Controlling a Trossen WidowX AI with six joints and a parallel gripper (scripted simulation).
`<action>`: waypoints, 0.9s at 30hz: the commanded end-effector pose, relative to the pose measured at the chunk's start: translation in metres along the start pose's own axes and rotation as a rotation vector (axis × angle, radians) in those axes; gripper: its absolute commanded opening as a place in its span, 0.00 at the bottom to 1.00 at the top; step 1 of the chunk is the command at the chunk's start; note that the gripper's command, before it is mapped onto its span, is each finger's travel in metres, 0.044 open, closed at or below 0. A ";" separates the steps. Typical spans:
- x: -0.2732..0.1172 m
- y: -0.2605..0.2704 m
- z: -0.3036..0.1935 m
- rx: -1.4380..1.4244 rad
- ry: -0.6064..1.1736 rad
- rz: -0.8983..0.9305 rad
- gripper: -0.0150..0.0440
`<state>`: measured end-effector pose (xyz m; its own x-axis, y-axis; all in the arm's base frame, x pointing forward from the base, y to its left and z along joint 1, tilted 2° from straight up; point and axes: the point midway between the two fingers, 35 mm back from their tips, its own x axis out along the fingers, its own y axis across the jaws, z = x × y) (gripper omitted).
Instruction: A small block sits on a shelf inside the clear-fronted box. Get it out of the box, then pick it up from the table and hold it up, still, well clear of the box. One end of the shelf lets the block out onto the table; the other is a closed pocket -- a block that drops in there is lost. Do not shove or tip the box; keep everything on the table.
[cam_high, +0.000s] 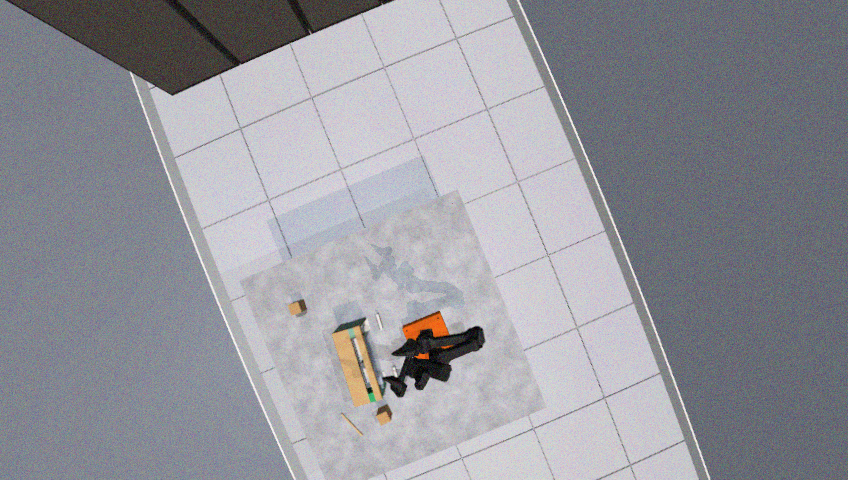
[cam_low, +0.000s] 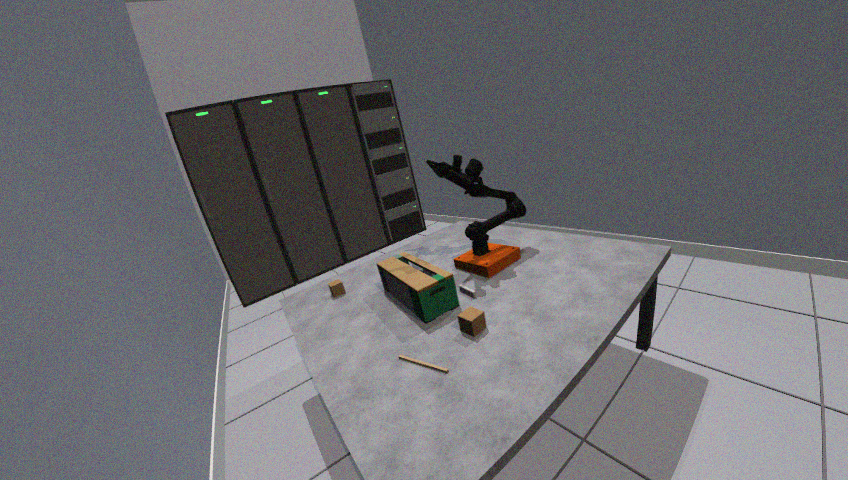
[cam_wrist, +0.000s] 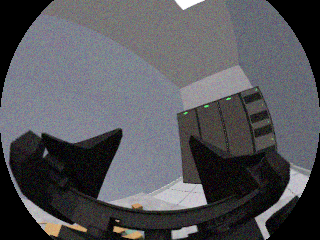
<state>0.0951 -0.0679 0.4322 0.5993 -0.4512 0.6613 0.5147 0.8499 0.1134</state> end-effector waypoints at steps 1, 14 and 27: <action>0.001 0.002 -0.002 -0.008 0.010 0.006 0.93; 0.030 0.125 -0.140 -0.612 0.665 0.579 0.93; -0.067 0.217 -0.246 -1.175 1.102 1.416 0.93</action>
<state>0.3175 0.0640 0.2521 0.7219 -0.1262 -0.6803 -0.5680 0.4534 -0.6869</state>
